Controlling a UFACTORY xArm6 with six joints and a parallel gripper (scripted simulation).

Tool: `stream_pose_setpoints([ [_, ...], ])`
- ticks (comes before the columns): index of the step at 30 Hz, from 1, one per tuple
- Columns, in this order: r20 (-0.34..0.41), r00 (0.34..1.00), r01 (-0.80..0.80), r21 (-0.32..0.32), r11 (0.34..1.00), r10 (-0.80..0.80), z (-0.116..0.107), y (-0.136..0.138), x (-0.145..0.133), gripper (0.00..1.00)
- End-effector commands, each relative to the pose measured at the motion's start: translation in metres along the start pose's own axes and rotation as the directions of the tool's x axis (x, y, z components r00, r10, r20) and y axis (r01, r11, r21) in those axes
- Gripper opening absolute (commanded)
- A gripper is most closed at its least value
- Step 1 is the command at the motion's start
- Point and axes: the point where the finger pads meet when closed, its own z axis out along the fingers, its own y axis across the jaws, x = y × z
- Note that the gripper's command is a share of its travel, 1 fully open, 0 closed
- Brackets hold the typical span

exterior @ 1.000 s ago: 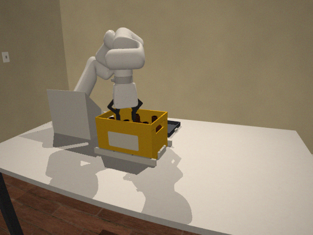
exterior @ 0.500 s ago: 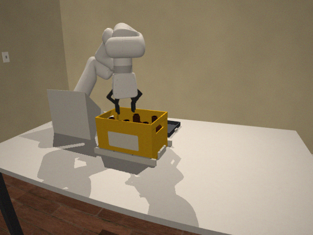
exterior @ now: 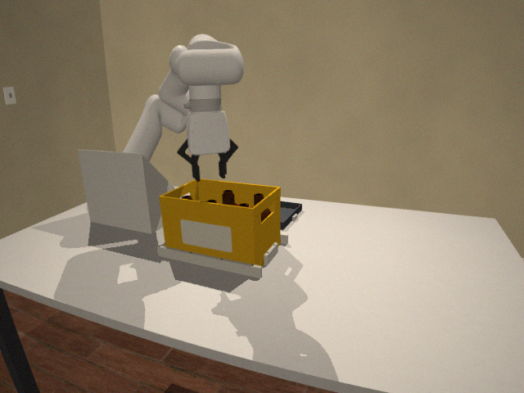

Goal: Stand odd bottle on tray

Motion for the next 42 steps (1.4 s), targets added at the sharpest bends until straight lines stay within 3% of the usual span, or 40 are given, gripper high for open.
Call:
stream_pose_setpoints([
  [1,0.003,1.0,0.001,-0.001,1.0,-0.001,-0.004,0.0,-0.001,0.65],
  [2,0.003,1.0,0.001,-0.001,1.0,-0.001,-0.004,0.0,-0.001,0.65],
  [3,0.003,1.0,0.001,-0.001,1.0,-0.001,-0.004,0.0,-0.001,0.0],
  [37,0.003,1.0,0.001,-0.001,1.0,-0.001,-0.004,0.001,0.0,0.0],
  [42,0.003,1.0,0.002,-0.002,1.0,-0.002,-0.005,0.037,0.03,0.0],
])
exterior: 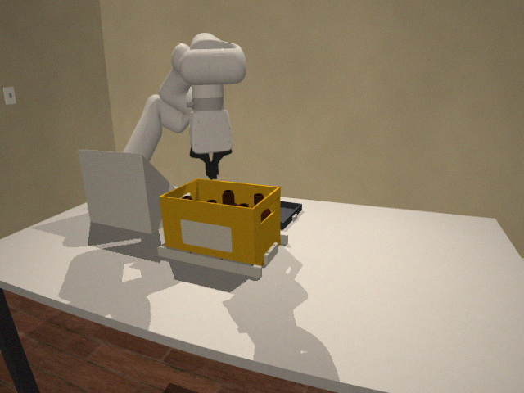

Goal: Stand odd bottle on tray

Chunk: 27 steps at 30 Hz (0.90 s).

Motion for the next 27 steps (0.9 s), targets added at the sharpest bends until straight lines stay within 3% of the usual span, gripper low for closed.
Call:
stream_pose_setpoints([
  [1,0.01,1.0,0.005,-0.001,1.0,-0.005,-0.003,0.032,0.027,0.0],
  [4,0.01,1.0,0.005,-0.001,1.0,-0.005,-0.003,0.037,0.032,0.0],
  [7,0.01,1.0,0.004,0.0,1.0,-0.004,-0.001,0.055,0.055,0.0],
  [14,0.01,1.0,0.004,0.0,1.0,-0.004,-0.001,0.055,0.056,0.0],
  [15,0.01,1.0,0.004,0.0,1.0,-0.004,-0.001,0.055,0.056,0.65],
  [27,0.01,1.0,0.004,0.0,1.0,-0.004,-0.001,0.055,0.056,0.65],
])
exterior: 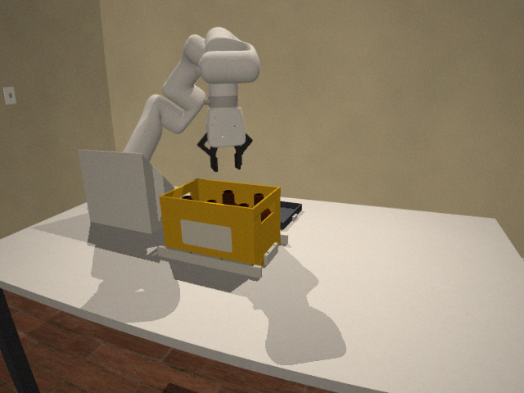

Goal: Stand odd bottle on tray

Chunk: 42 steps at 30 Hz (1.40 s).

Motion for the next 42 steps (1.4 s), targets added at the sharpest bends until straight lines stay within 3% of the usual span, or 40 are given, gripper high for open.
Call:
stream_pose_setpoints([
  [1,0.003,1.0,0.001,-0.001,1.0,-0.001,-0.0015,0.0006,-0.0005,0.65],
  [42,0.003,1.0,0.001,-0.001,1.0,-0.001,0.0063,0.0006,-0.0005,0.65],
])
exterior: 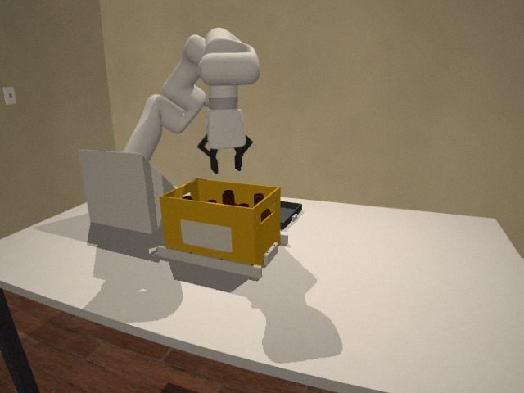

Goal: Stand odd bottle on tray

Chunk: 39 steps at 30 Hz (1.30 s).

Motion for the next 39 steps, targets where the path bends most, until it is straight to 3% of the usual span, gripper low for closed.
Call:
stream_pose_setpoints([
  [1,0.003,1.0,0.001,-0.001,1.0,-0.001,0.003,0.0,-0.001,0.65],
  [39,0.003,1.0,0.001,-0.001,1.0,-0.001,0.037,0.0,0.0,0.65],
])
